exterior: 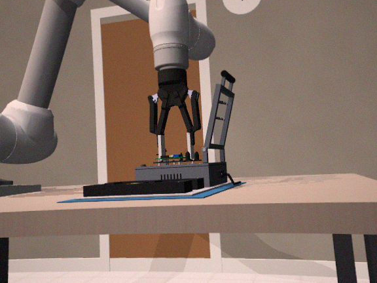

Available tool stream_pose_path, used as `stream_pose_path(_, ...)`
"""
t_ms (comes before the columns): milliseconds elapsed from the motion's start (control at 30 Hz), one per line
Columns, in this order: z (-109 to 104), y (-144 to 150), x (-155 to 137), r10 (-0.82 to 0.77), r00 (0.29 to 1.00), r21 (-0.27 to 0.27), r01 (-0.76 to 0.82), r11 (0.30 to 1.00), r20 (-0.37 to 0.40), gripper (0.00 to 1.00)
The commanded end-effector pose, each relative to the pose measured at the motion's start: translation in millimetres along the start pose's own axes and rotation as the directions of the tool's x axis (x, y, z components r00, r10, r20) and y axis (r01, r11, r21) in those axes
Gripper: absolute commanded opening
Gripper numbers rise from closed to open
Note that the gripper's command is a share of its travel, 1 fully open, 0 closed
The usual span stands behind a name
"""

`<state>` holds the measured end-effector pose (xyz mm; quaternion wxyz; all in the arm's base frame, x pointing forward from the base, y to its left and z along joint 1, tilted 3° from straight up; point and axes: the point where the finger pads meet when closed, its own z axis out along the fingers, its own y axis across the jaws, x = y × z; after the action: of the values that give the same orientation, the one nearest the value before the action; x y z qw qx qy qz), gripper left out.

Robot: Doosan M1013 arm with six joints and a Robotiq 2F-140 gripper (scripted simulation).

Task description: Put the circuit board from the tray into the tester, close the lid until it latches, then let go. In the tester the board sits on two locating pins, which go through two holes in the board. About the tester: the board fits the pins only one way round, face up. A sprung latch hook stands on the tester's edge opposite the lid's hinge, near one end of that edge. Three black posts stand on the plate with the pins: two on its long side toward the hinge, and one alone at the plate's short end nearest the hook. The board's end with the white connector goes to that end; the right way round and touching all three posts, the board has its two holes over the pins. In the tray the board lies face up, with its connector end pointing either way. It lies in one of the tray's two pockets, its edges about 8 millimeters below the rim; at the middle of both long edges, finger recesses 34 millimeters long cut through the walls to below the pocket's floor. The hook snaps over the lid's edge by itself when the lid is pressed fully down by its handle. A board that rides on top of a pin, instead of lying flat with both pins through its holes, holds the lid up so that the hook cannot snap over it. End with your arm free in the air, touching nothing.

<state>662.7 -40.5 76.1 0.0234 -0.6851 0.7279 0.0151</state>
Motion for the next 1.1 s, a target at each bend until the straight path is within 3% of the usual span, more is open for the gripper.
stream_pose_path(0, -0.1, 0.0, 0.0, 0.000, 1.000, 0.000, 0.000, 1.000, 0.000, 0.46)
stream_pose_path(1033, 3.3, 0.0, 0.0, 0.000, 1.000, 0.000, 0.000, 1.000, 0.000, 0.46)
stream_pose_path(1067, 3.3, 0.0, 0.0, 0.000, 1.000, 0.000, 0.000, 1.000, 0.000, 0.58)
